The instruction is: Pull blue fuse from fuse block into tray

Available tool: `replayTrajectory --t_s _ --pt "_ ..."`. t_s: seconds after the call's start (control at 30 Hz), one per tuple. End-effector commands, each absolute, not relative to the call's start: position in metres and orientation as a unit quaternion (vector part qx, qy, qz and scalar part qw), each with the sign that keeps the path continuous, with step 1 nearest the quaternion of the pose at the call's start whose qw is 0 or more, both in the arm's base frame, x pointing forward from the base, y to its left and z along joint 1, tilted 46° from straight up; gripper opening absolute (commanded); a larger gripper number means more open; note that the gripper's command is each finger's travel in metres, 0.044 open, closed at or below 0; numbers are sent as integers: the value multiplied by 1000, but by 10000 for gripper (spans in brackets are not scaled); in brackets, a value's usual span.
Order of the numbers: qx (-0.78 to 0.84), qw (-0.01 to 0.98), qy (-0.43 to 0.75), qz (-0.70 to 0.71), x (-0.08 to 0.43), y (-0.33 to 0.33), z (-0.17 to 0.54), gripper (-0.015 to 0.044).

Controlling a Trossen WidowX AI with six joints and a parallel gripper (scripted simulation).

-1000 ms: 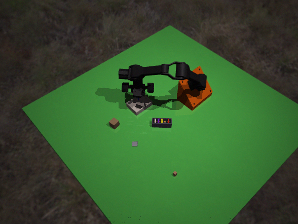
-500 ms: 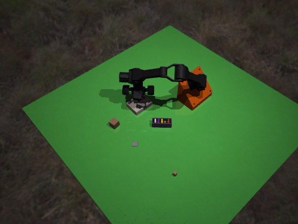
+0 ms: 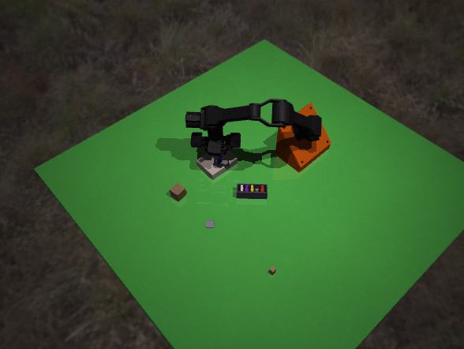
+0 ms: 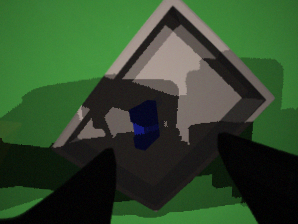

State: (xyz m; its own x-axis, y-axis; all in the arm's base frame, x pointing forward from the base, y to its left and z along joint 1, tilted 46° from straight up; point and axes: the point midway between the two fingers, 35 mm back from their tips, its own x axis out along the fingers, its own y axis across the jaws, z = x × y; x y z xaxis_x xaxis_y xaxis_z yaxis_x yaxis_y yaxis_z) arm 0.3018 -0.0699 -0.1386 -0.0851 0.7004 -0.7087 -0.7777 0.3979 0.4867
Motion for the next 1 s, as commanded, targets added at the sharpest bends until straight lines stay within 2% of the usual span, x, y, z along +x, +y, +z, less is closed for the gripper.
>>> replayTrajectory --t_s 0.0,0.97 --pt "-41 678 492 544 305 -93 -117 330" --pt "-36 679 492 543 304 -92 -116 330"
